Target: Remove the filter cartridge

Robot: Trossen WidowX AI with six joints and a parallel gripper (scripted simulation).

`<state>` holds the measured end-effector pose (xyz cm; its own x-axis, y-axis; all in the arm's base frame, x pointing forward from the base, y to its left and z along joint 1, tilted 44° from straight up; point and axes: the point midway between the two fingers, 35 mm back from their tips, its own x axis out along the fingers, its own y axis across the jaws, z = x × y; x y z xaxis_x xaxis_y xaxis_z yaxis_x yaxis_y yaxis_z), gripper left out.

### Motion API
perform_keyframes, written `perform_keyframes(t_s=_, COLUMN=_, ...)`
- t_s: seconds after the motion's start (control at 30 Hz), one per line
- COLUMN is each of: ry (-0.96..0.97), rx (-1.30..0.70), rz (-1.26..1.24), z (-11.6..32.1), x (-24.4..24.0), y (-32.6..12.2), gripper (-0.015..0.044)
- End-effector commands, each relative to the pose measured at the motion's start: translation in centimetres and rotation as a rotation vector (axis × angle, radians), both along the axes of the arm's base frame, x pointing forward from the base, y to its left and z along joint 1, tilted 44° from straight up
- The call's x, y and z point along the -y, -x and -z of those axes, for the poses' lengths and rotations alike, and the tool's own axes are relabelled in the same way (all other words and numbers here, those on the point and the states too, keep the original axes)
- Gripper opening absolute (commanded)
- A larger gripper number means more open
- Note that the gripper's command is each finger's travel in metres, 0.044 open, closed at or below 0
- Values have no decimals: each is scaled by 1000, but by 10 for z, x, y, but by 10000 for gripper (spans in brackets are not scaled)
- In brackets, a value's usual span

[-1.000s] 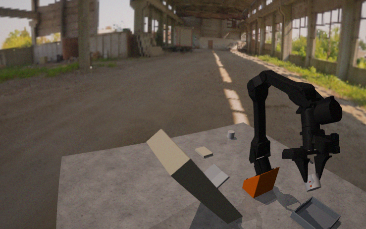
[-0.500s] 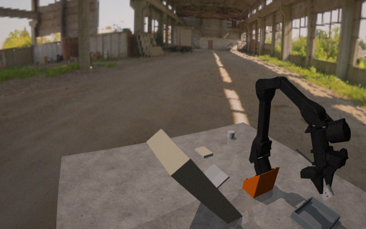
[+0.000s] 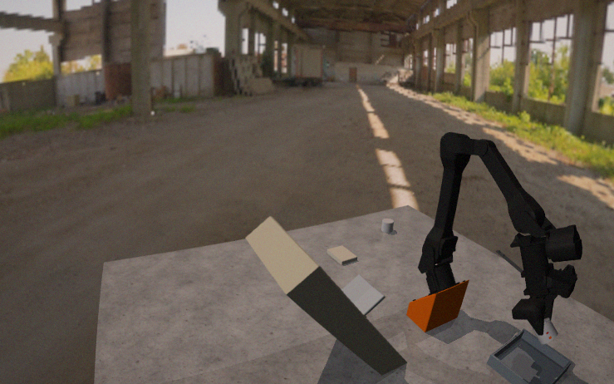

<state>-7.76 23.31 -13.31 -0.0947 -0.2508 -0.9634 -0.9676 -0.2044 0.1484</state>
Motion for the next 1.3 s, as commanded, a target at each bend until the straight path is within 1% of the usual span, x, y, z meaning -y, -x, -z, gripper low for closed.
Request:
perform_keyframes(t_s=0.0, ry=-9, rx=-21, rz=-15, z=2, x=2, y=4, gripper=0)
perform_keyframes(t_s=0.13, ry=-9, rx=-21, rz=-15, z=13, x=10, y=4, gripper=0)
perform_keyframes(t_s=0.43, ry=-8, rx=-22, rz=-15, z=51, x=47, y=2, gripper=0)
perform_keyframes(t_s=0.63, ry=-8, rx=-22, rz=-15, z=56, x=54, y=2, gripper=0)
perform_keyframes(t_s=1.17, ry=4, rx=-15, rz=-22, z=53, x=52, y=0, gripper=420)
perform_keyframes(t_s=1.2, ry=4, rx=-15, rz=-22, z=53, x=52, y=0, gripper=440)
perform_keyframes(t_s=1.27, ry=4, rx=-15, rz=-22, z=53, x=52, y=0, gripper=440)
